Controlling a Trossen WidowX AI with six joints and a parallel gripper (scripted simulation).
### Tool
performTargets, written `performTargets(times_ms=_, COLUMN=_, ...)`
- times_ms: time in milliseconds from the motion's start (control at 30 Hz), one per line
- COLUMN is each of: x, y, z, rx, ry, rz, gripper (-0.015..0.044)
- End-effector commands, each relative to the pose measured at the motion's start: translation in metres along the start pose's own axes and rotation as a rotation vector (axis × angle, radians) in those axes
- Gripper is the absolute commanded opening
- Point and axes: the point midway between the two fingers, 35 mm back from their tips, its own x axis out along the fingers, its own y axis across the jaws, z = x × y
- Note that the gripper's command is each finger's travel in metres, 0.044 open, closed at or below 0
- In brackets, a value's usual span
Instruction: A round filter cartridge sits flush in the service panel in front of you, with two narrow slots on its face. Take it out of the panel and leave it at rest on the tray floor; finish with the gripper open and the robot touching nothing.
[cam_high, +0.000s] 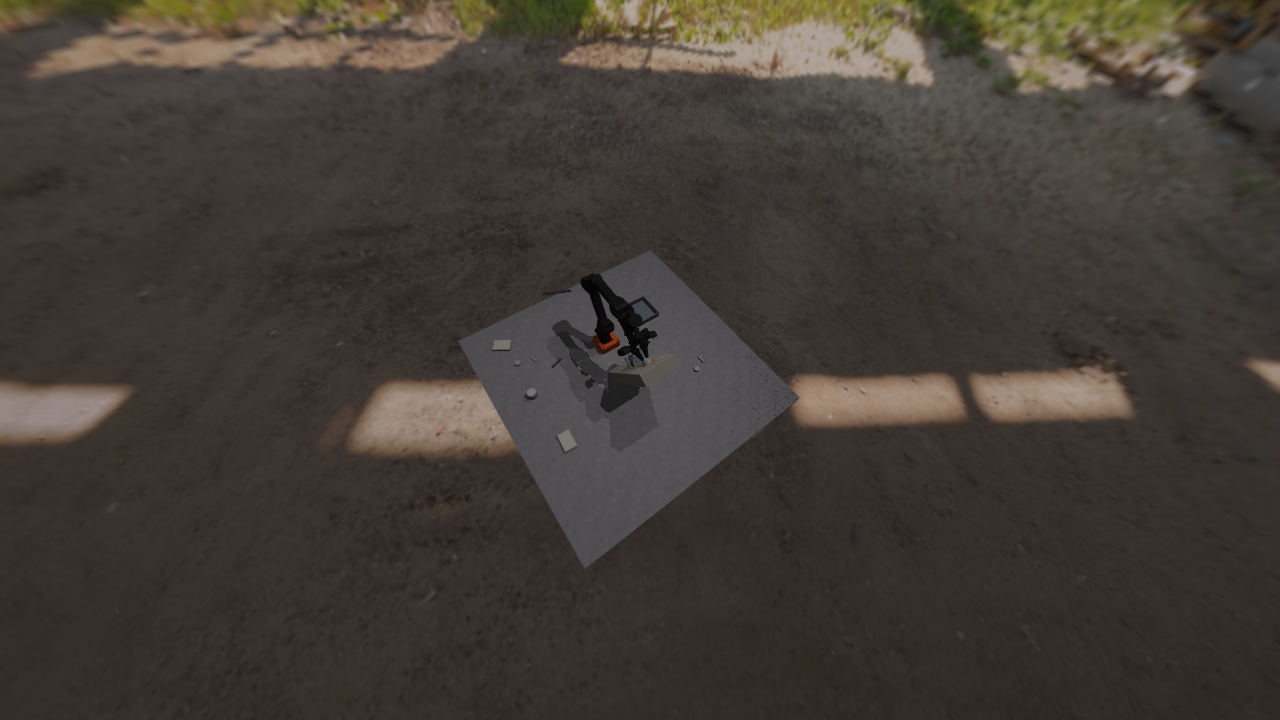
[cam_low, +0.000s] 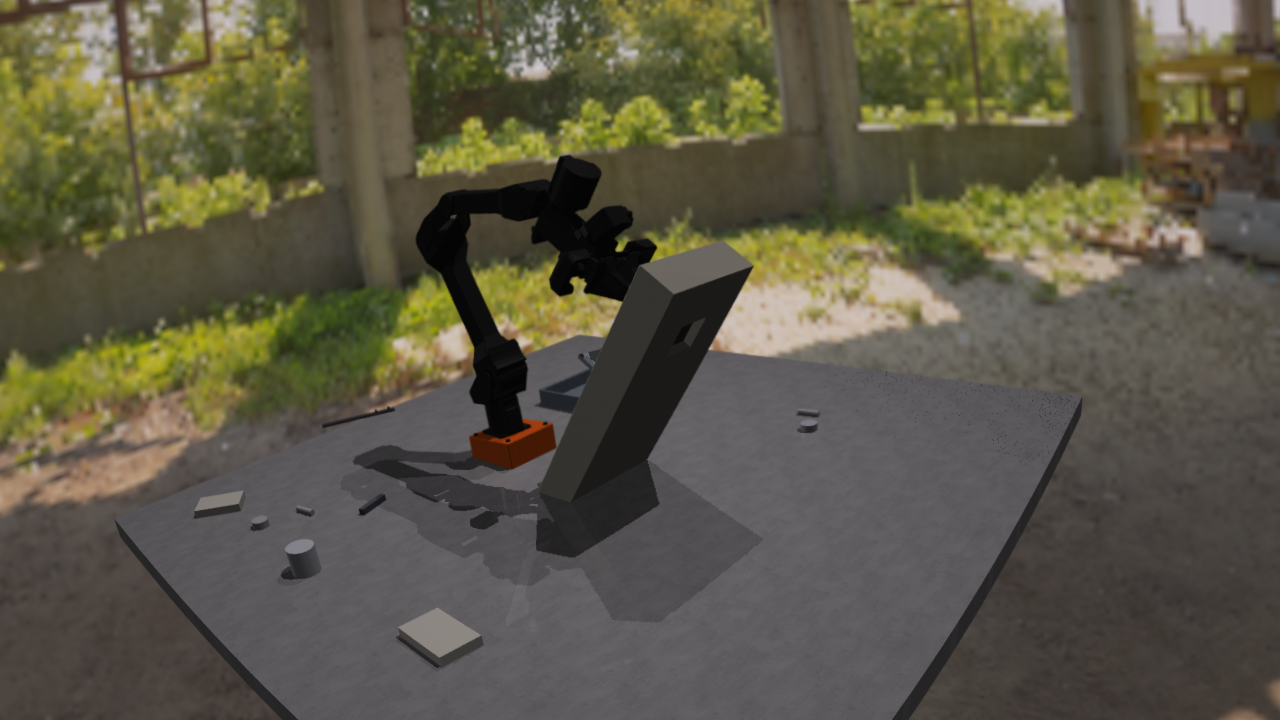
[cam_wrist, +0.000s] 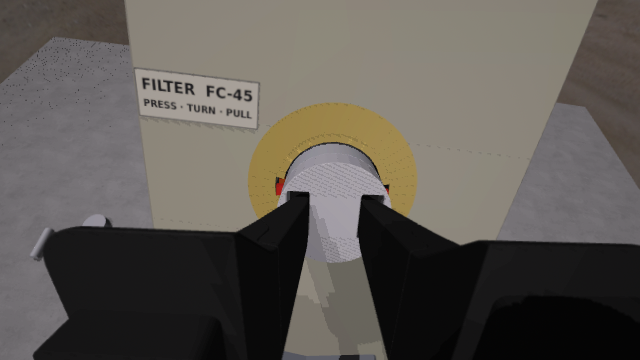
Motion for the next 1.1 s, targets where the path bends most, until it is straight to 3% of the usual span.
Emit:
performTargets(times_ms=0, x=-0.027, y=0.0, z=0.001, rx=-0.002, ry=-0.008, rz=0.0, gripper=0.0)
performTargets(times_ms=133, x=-0.044, y=0.0, z=-0.001, rx=-0.001, ry=-0.007, rz=0.0, gripper=0.0)
performTargets(times_ms=500, x=-0.044, y=0.001, z=-0.003, rx=-0.001, ry=-0.007, rz=0.0, gripper=0.0)
performTargets(times_ms=1067, x=-0.037, y=0.005, z=-0.056, rx=-0.001, ry=-0.005, rz=0.0, gripper=0.0)
